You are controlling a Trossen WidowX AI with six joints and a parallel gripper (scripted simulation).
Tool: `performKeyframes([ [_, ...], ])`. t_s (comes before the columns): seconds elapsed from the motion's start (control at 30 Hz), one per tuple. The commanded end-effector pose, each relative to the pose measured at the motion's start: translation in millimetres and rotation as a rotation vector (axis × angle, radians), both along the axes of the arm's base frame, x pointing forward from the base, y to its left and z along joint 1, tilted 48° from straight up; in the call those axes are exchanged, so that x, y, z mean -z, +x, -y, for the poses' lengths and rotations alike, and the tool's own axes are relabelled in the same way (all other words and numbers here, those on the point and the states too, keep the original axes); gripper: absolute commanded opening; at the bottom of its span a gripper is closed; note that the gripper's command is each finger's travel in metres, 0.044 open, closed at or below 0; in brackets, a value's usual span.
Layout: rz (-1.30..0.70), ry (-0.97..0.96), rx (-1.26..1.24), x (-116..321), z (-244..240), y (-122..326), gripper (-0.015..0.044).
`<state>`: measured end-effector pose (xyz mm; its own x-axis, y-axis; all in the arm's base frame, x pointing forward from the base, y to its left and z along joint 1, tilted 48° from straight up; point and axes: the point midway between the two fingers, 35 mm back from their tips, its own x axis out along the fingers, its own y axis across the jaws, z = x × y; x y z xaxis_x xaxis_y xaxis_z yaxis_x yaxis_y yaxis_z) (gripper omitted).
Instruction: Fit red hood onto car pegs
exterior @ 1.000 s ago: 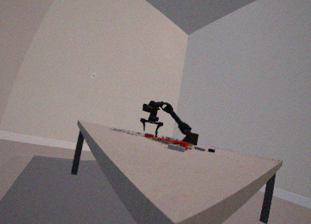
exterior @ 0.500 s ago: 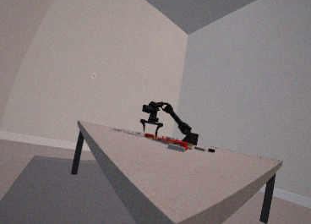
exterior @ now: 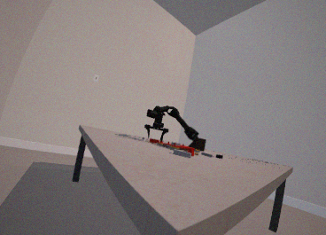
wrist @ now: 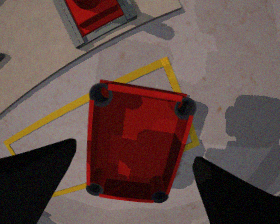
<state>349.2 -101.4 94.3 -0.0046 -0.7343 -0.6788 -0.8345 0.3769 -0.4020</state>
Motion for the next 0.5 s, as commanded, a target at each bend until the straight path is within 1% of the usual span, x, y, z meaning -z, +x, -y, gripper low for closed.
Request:
performKeyframes([
  [0.0,-0.009,-0.005,0.0,2.7,3.2,-1.7,0.044],
  [0.47,-0.009,-0.006,0.0,7.2,8.3,-1.9,0.044],
])
